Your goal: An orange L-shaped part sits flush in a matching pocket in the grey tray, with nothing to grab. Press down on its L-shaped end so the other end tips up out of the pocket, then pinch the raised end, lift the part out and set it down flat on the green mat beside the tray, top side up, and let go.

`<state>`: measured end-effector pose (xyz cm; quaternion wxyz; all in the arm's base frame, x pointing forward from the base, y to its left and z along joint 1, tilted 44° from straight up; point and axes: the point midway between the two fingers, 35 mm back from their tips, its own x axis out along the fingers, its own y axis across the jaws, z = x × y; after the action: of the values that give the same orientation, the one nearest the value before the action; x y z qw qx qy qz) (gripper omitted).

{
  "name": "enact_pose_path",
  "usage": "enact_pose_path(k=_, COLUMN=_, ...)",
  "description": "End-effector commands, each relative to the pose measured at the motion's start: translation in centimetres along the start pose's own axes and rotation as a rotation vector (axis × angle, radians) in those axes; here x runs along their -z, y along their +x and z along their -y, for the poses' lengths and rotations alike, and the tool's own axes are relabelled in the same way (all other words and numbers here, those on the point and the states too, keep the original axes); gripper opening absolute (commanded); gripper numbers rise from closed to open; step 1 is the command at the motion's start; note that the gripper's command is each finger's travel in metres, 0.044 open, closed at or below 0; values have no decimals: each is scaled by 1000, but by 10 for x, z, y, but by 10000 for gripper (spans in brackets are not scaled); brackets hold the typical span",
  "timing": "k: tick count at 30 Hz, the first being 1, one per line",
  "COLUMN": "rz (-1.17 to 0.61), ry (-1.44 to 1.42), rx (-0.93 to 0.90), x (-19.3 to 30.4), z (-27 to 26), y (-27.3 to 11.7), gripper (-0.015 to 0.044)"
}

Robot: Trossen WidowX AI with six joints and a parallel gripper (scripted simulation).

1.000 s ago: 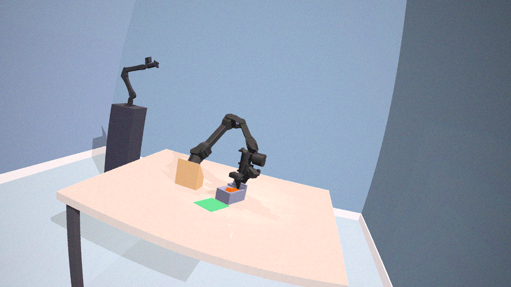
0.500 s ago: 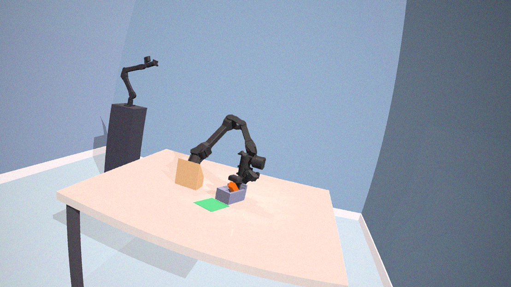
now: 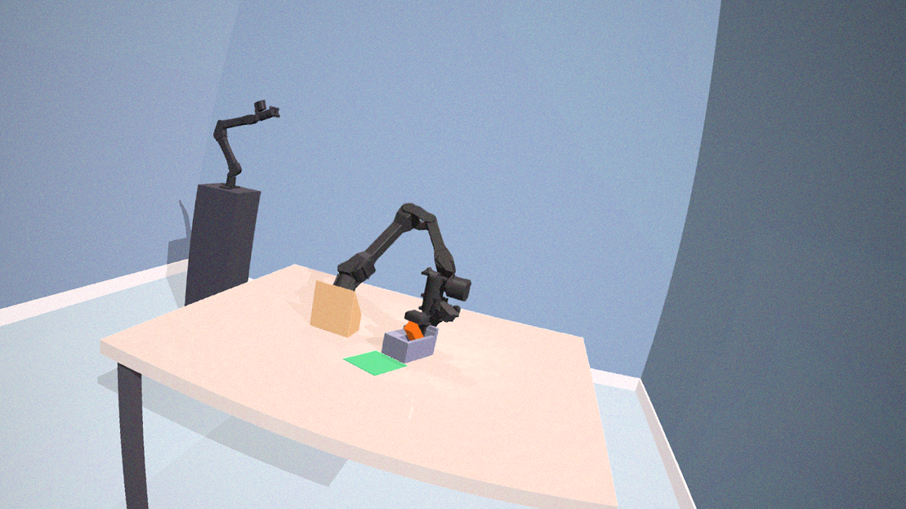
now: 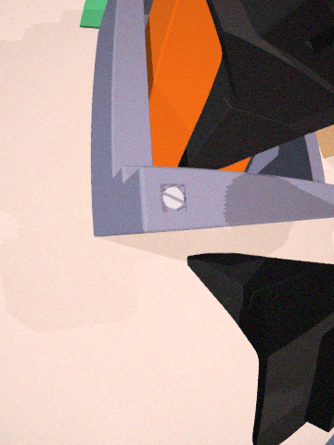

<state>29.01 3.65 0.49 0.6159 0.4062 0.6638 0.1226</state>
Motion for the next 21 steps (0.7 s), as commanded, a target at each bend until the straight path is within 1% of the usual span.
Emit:
enact_pose_path(k=1, rz=0, ry=0, rx=0, x=0, z=0, y=0, gripper=180)
enact_pose_path(k=15, rz=-4, ry=12, rx=7, x=0, z=-9, y=-15, gripper=180)
enact_pose_path(k=18, rz=-1, ry=13, rx=13, x=-4, z=-6, y=-38, gripper=180)
enact_pose_path(k=21, rz=-2, ry=13, rx=15, x=-4, z=0, y=-80, gripper=180)
